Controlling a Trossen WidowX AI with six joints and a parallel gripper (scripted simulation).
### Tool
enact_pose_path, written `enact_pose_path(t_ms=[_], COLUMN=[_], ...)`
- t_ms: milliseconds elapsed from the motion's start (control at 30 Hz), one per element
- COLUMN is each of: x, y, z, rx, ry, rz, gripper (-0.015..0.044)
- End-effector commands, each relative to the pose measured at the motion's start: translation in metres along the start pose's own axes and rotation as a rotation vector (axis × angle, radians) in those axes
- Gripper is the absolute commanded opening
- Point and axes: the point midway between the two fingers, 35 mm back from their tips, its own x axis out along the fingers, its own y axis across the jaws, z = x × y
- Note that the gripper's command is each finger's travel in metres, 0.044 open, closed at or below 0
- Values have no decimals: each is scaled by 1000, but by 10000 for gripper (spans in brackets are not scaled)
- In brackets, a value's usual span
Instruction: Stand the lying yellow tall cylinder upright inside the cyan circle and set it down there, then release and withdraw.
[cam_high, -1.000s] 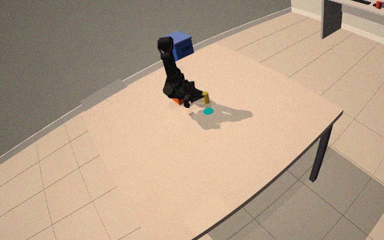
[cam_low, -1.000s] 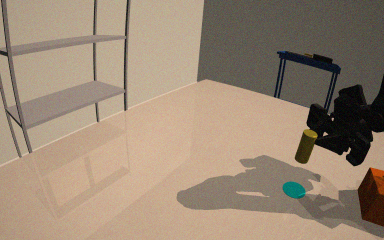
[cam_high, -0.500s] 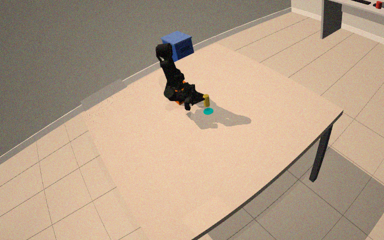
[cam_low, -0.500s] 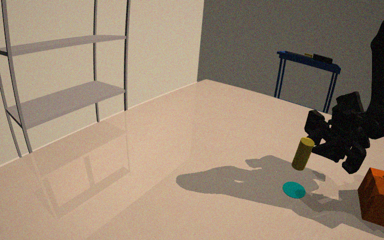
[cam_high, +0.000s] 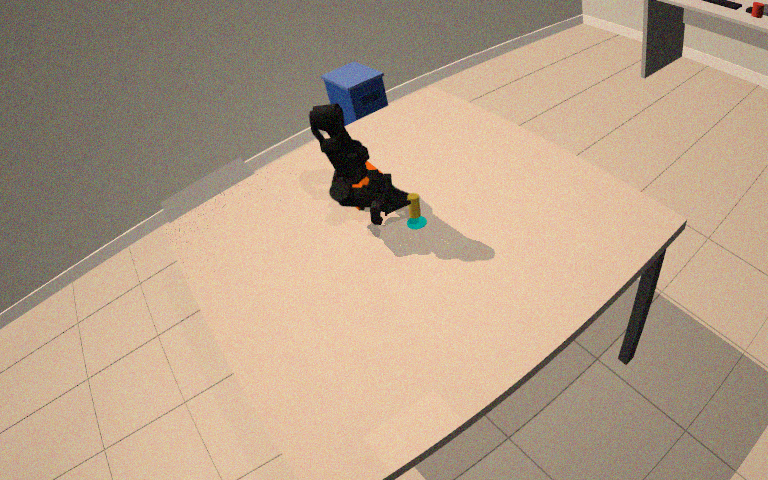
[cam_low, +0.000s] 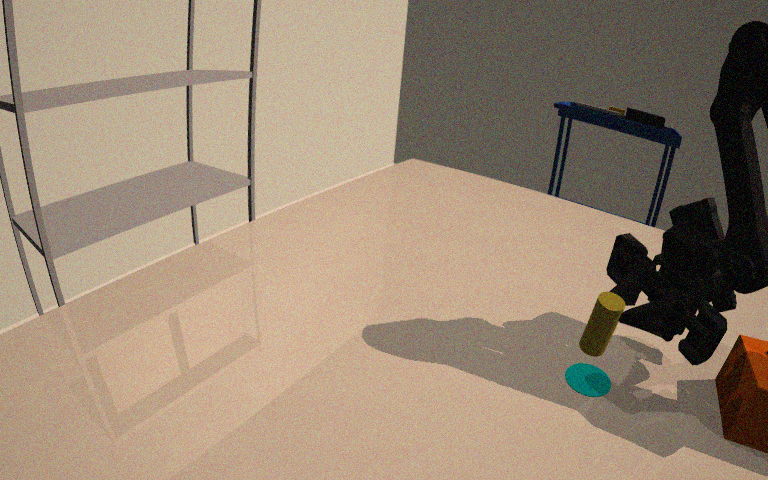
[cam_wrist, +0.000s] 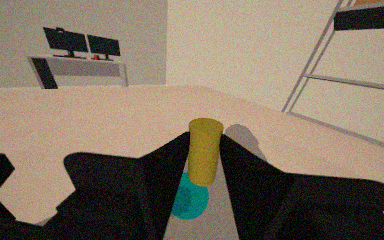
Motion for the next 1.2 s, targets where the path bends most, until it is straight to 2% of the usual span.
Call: enact_pose_path(t_ms=[0,1067,1167], x=[0,1,1], y=[2,18,18], z=[-5,-31,-31], rx=[-13,-33,-33], ry=[1,5,5], rz=[0,6,6], gripper=[105,105,184])
